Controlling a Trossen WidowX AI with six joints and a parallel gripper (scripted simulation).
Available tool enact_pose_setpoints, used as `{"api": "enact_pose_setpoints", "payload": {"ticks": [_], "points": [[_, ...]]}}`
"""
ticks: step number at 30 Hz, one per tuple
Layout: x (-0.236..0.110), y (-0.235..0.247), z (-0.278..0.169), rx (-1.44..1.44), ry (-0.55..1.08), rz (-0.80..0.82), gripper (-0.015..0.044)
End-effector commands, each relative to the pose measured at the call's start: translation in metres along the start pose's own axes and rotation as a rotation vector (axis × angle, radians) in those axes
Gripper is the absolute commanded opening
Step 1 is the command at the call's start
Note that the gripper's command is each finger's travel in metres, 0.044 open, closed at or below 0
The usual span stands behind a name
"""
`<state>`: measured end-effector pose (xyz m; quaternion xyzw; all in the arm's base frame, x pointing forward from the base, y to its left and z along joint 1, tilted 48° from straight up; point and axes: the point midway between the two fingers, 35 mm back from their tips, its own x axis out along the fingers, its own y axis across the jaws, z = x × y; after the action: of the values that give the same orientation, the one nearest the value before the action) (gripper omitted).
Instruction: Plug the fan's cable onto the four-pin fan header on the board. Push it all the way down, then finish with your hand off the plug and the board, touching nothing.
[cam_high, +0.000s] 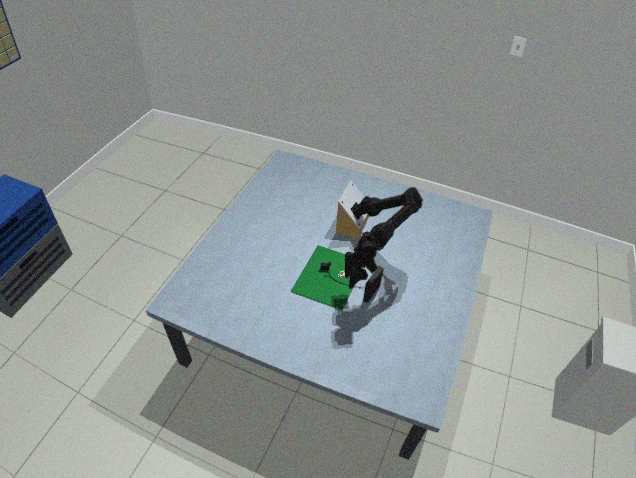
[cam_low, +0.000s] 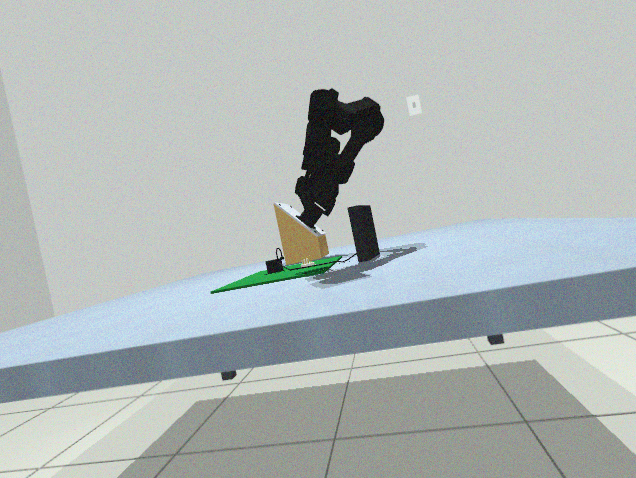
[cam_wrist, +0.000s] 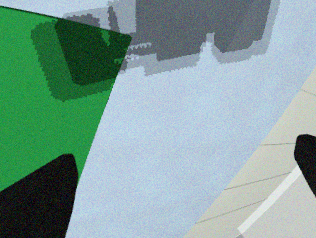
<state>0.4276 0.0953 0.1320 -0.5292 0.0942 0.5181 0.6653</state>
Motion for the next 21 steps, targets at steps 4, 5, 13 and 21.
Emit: {"api": "enact_pose_setpoints", "payload": {"ticks": [4,5,13,21], "points": [[-0.010,0.097,-0.063,-0.035,0.006,0.244,0.0440],[-0.014,0.112,-0.068,-0.040,-0.008,0.278,0.0440],[-0.034,0.180,-0.081,-0.056,-0.121,0.412,0.0440],[-0.003,0.193,-0.070,-0.057,-0.120,0.412,0.0440]]}}
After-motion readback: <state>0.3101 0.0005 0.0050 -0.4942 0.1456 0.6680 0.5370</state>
